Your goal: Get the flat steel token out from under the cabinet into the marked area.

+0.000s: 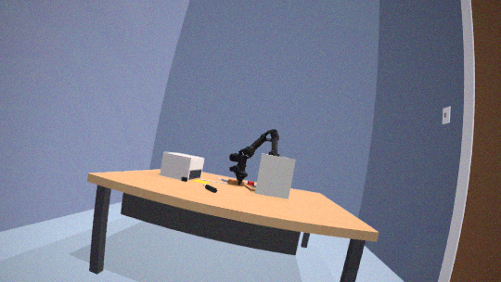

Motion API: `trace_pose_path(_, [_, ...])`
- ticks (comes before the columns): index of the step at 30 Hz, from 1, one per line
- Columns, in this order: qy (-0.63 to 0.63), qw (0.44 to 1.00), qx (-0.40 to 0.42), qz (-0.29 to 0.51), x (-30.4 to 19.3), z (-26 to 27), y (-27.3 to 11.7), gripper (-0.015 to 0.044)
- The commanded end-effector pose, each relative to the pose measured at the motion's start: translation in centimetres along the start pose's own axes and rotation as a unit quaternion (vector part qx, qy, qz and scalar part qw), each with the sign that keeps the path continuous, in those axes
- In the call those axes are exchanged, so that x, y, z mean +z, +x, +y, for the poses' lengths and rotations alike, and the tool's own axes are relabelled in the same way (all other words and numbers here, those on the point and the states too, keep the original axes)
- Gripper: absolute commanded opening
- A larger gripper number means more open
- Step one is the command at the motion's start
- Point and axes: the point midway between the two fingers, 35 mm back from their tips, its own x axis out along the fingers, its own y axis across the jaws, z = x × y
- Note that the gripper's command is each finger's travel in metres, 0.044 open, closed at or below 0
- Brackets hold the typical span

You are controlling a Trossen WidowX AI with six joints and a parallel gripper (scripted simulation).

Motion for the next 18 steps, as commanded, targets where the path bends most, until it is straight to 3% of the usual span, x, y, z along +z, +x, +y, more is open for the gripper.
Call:
trace_pose_path(1, [0.004, 1.000, -0.001, -0.001, 0.7, -0.2, 0.0, 0.0000])
trace_pose_path(18, [0.006, 1.000, 0.000, -0.001, 2.9, -0.1, 0.0, 0.0000])
